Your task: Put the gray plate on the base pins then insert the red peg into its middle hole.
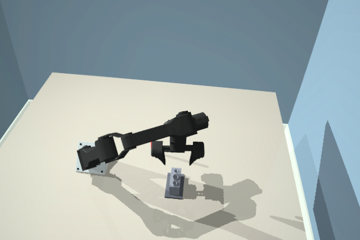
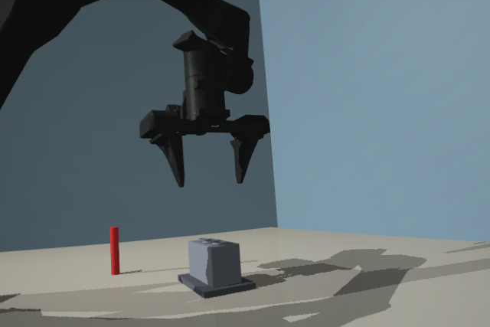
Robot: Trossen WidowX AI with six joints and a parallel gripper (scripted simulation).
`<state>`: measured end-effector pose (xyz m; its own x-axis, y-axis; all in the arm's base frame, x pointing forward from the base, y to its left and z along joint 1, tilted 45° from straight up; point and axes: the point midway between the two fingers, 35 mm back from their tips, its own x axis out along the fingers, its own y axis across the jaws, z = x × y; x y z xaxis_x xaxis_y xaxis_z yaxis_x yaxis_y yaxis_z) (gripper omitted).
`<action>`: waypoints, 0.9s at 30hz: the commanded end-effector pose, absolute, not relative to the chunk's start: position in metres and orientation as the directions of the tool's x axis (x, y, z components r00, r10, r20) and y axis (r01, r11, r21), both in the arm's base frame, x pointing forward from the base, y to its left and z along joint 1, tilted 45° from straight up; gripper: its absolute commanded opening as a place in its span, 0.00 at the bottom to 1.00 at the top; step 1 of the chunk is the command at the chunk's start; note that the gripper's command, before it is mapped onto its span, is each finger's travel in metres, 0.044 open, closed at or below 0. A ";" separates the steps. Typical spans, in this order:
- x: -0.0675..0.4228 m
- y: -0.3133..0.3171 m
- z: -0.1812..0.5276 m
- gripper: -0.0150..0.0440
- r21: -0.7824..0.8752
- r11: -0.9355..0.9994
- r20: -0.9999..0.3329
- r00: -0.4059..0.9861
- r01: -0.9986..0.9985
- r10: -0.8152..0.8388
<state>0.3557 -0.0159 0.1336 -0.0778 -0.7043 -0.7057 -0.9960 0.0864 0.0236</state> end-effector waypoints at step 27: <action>0.306 0.090 0.046 1.00 -0.681 0.700 -0.728 -0.091 0.216 -0.680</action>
